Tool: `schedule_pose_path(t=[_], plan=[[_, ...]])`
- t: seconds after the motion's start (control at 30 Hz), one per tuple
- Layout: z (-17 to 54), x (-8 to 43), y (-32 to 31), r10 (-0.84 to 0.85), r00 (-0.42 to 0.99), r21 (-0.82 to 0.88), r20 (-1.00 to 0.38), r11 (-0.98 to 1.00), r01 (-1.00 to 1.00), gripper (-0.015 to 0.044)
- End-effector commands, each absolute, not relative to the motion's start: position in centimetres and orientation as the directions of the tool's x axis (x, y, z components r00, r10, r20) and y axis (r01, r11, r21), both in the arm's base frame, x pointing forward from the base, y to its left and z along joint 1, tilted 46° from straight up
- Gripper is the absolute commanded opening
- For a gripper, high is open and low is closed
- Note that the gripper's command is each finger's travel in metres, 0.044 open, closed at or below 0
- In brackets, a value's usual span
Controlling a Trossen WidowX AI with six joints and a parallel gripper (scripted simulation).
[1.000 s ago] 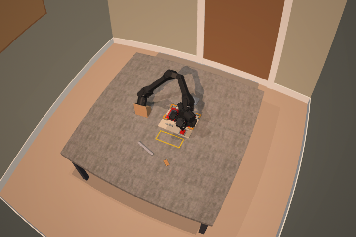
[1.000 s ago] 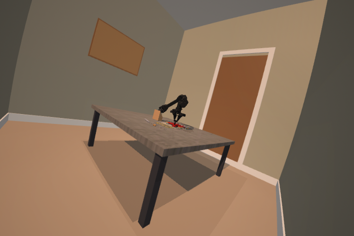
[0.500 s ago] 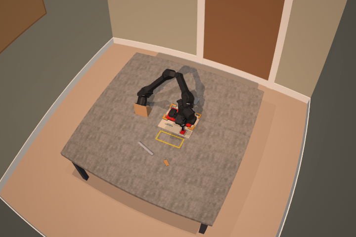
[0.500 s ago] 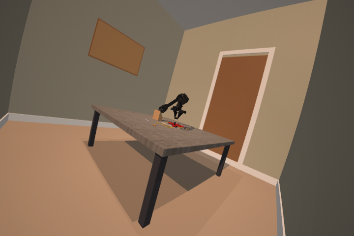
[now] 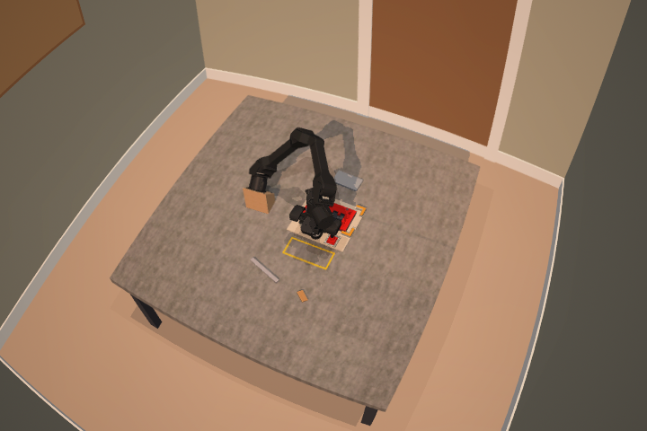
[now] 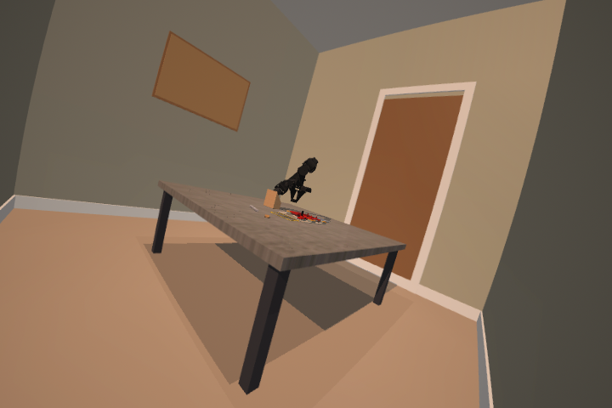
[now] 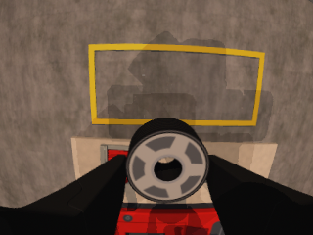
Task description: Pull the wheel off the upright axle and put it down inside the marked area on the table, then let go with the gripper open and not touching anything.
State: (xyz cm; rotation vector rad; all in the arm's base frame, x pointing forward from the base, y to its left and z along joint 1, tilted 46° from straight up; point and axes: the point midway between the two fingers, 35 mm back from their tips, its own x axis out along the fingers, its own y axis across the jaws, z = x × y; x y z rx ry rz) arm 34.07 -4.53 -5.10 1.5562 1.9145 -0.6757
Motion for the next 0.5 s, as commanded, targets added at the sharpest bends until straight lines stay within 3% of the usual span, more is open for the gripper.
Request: schedule_pose_path(t=[0.0,0.47], plan=[[-6.6,32.7,-6.3,0.690,-0.159,-0.029,-0.706,0.197,0.980,0.0000],[-8.4,31.9,-5.5,0.691,-0.159,-0.027,-0.705,0.198,0.980,0.0000]])
